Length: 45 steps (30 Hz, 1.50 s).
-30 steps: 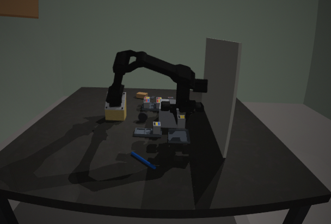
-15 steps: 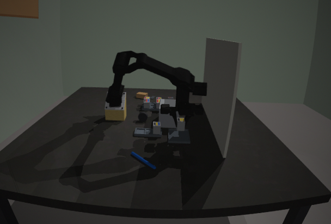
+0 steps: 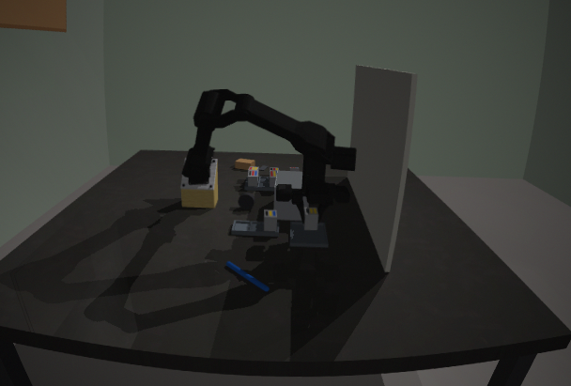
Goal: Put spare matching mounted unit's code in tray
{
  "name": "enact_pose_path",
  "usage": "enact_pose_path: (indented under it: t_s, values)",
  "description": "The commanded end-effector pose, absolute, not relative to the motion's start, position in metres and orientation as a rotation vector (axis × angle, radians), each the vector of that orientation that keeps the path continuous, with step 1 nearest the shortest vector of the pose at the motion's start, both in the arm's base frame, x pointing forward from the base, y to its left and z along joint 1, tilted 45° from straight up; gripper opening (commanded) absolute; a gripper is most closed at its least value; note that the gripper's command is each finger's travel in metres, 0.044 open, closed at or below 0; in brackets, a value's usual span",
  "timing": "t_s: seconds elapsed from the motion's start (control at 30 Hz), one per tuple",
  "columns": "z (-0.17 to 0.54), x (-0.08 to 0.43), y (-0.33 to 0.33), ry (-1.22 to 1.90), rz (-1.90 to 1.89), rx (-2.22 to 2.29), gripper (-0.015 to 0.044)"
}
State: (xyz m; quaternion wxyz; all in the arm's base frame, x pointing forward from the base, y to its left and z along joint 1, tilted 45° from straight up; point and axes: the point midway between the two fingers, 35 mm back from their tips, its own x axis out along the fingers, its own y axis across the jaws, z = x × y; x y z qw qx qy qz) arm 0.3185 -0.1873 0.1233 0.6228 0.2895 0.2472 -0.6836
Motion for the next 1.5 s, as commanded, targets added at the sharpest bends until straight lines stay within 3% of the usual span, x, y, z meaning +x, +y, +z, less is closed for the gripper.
enact_pose_path:
  t_s: [0.0,0.47,1.03,1.3,1.47]
  values:
    - [0.119,0.317,-0.189,0.577,-1.568,0.663,0.0000]
    - [0.112,0.314,-0.197,0.575,-1.569,0.660,0.0000]
    - [0.115,0.315,-0.197,0.566,-1.572,0.662,0.0440]
    - [0.186,0.321,-0.122,0.580,-1.568,0.664,0.0440]
    - [0.188,0.321,-0.120,0.580,-1.568,0.663,0.0440]
